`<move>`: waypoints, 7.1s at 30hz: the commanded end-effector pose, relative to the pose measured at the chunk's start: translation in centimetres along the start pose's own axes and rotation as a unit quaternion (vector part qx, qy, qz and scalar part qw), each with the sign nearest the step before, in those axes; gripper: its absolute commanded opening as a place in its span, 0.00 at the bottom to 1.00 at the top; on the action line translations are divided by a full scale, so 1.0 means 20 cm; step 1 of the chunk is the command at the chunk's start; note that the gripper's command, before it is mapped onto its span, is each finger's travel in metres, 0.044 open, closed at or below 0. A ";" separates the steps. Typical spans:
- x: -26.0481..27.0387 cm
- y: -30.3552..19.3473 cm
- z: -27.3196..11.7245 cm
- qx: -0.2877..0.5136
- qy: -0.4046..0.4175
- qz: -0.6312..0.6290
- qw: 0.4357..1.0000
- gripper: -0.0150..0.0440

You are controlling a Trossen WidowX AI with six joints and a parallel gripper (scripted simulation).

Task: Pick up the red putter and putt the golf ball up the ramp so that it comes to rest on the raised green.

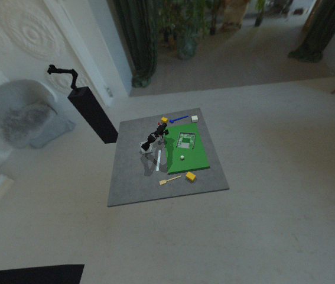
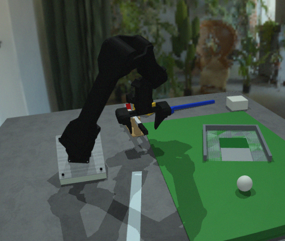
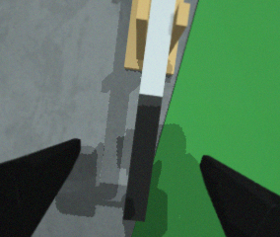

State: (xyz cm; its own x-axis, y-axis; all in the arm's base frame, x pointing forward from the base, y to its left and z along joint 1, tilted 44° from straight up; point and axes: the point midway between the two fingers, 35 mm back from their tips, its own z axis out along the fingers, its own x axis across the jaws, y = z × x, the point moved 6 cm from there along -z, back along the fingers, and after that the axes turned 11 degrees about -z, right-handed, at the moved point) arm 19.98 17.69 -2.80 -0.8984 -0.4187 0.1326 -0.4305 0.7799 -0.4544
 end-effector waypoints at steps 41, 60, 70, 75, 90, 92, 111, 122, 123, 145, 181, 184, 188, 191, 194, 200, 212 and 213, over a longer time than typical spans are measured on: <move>-0.01 -0.01 0.06 0.000 0.001 0.000 1.000 0.25; -0.02 0.10 -0.38 -0.001 0.002 0.000 1.000 0.25; -0.05 -0.19 -0.48 0.015 -0.014 0.166 0.986 0.25; -0.04 -0.36 -0.55 0.022 -0.023 0.264 0.964 0.25; 0.08 -0.72 -0.67 0.044 -0.052 0.489 0.870 0.25; 0.11 -0.79 -0.70 0.046 -0.056 0.521 0.850 0.25; 0.51 -1.29 -0.88 0.080 -0.100 0.790 0.600 0.25; 0.58 -1.34 -0.89 0.085 -0.107 0.817 0.560 0.25; 0.58 -1.34 -0.89 0.085 -0.106 0.818 0.558 0.25; 0.58 -1.41 -0.65 0.091 -0.102 0.846 0.515 0.25; 0.68 -1.55 -0.60 0.092 -0.104 0.846 0.514 0.25; 0.67 -1.54 -0.59 0.096 -0.101 0.846 0.514 0.25; 0.64 -1.51 -0.58 0.093 -0.099 0.847 0.515 0.25; 0.49 -1.39 -0.53 0.087 -0.095 0.847 0.515 0.25; 0.37 -1.24 -0.48 0.086 -0.095 0.847 0.515 0.25; 0.26 -1.03 -0.43 0.090 -0.102 0.846 0.515 0.25; 0.24 -0.99 -0.57 0.089 -0.101 0.846 0.515 0.25; 0.24 -0.98 -0.59 0.089 -0.100 0.846 0.515 0.25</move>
State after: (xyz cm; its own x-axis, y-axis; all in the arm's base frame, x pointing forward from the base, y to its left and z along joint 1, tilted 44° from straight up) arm 23.18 4.60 16.06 0.0554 0.7331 -0.6779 0.9885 0.0554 0.1407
